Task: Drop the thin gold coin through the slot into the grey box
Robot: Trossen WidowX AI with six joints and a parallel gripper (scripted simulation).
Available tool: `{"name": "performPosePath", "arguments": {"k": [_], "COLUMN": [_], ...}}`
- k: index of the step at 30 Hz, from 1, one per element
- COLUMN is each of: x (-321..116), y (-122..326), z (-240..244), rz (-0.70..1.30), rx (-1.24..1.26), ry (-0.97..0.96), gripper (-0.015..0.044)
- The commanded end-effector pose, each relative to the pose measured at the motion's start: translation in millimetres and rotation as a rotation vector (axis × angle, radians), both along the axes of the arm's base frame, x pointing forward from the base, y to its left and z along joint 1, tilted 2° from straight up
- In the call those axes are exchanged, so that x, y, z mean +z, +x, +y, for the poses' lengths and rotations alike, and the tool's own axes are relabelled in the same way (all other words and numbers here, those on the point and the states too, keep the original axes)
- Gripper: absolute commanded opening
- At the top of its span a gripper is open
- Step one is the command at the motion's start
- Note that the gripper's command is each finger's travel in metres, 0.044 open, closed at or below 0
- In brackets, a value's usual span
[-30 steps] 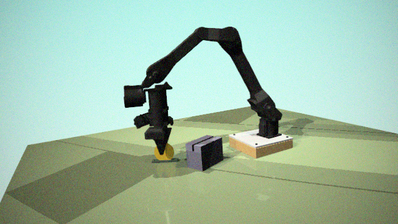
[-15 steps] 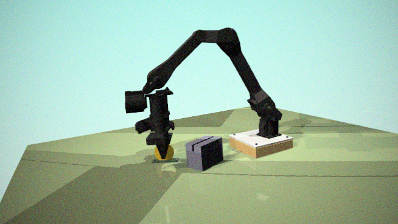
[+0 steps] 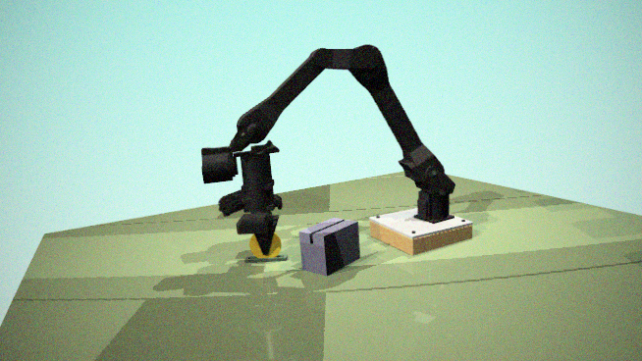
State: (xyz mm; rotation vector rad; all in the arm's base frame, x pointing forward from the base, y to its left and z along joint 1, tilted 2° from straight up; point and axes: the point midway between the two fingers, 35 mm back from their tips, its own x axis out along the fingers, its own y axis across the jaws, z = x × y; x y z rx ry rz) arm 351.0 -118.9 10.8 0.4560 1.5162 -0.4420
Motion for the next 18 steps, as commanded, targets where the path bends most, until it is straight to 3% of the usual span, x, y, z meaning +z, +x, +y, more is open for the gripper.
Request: {"name": "performPosePath", "arguments": {"k": [1,18], "x": [8,51], "y": [2,3], "z": [0,-2], "rz": [-0.002,-0.003], "rx": [0.001,0.001], "ry": [0.001,0.001], "gripper": [0.0000,0.0000]}}
